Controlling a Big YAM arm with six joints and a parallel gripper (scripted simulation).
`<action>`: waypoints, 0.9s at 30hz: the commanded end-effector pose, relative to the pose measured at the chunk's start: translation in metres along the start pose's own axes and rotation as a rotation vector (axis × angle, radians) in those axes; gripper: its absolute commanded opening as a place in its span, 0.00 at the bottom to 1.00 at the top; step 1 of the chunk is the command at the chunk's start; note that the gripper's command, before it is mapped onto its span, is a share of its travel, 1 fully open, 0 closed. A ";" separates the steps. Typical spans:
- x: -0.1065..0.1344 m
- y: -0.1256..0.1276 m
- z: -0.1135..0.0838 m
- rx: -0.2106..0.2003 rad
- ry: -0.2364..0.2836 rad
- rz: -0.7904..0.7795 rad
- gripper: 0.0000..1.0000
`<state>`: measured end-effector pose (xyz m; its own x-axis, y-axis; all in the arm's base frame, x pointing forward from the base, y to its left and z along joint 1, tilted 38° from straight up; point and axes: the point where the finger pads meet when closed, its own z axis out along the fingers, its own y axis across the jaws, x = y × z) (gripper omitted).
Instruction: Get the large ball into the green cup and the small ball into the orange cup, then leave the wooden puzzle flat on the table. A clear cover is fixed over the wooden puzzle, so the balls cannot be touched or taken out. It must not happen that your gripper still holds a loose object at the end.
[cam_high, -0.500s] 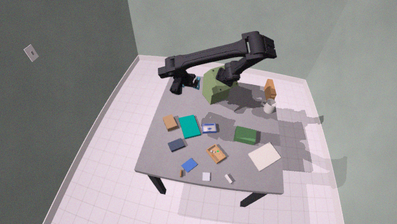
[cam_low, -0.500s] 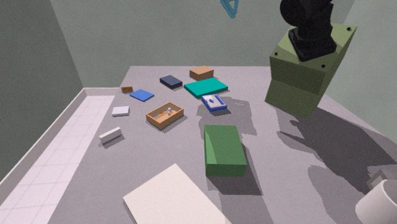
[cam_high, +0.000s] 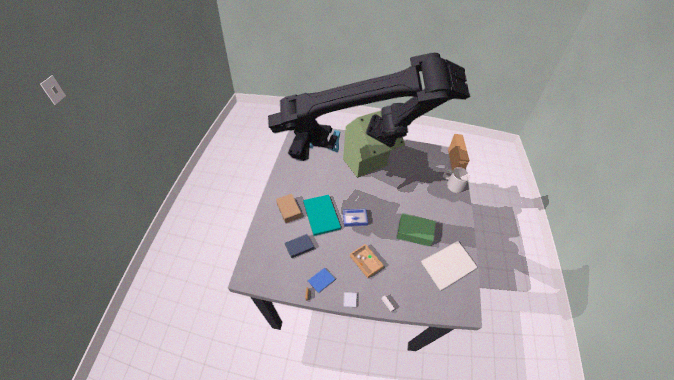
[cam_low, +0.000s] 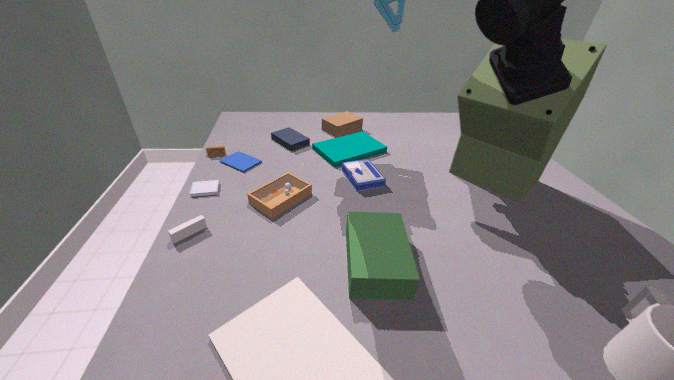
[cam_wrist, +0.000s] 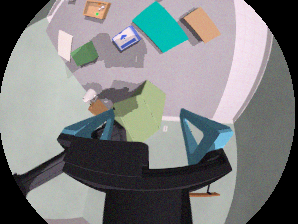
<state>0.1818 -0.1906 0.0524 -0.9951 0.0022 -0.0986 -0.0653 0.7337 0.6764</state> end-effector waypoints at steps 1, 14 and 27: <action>0.000 -0.001 -0.002 0.006 -0.004 0.000 1.00; -0.072 0.001 0.029 0.212 0.039 -0.202 1.00; -0.233 0.115 0.130 0.444 -0.105 -0.772 1.00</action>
<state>0.3876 -0.0588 0.0371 -0.7360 -0.5378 -0.4112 -0.6304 0.7659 0.1266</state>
